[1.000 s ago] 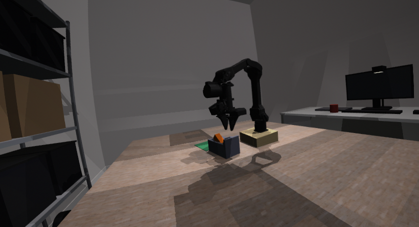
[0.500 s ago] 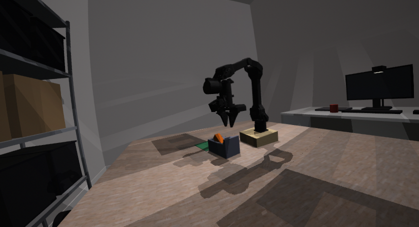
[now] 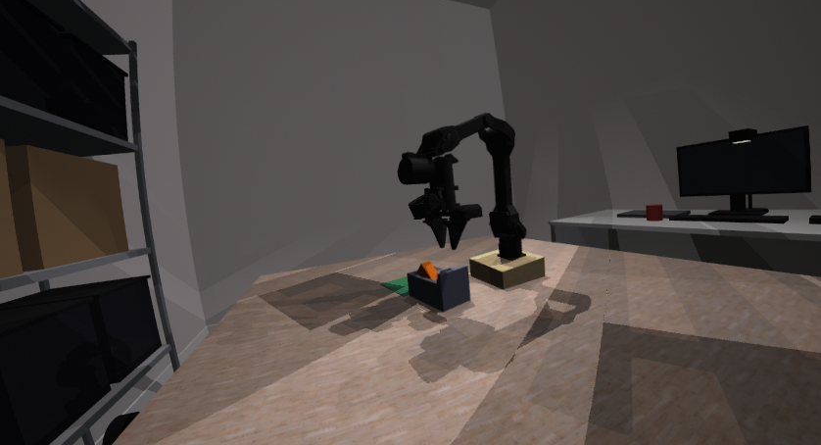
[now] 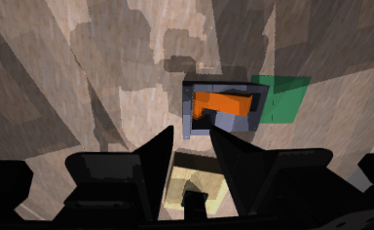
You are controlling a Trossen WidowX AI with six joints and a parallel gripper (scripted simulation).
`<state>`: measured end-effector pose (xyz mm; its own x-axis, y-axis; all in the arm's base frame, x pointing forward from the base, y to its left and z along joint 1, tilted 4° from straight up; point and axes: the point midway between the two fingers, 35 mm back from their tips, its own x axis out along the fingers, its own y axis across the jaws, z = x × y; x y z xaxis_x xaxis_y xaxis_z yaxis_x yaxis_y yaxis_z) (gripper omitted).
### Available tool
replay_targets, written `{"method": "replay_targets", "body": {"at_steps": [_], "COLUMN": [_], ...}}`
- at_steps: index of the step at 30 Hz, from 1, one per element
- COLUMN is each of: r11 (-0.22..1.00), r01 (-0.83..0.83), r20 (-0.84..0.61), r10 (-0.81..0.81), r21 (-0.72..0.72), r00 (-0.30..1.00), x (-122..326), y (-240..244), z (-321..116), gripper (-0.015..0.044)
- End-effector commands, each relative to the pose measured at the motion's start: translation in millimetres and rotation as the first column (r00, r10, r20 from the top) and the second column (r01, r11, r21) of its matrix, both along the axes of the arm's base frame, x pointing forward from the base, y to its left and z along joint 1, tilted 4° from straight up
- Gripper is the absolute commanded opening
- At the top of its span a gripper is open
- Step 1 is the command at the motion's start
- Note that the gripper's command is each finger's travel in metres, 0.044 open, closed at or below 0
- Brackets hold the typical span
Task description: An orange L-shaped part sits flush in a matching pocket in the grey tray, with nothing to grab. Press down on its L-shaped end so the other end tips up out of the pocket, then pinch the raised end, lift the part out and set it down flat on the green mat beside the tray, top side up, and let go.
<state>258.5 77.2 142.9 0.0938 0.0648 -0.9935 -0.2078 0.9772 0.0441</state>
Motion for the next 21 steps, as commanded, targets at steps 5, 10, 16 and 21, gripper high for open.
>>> {"method": "replay_targets", "body": {"at_steps": [5, 10, 16, 21], "r11": [0.890, 0.503, 0.016, 0.016], "r01": [0.454, 0.864, 1.000, 1.000], "r20": [-0.039, -0.097, -0.145, -0.145], "r10": [-0.453, -0.858, -0.989, -0.989], "r21": [0.031, 0.041, 0.023, 0.023], "r00": [0.891, 0.504, 0.020, 0.020], "x": [10, 19, 25, 25], "y": [-21, -48, -74, -74], "z": [0, 1, 1, 1], "gripper": [0.0280, 0.0280, 0.0280, 0.0280]}}
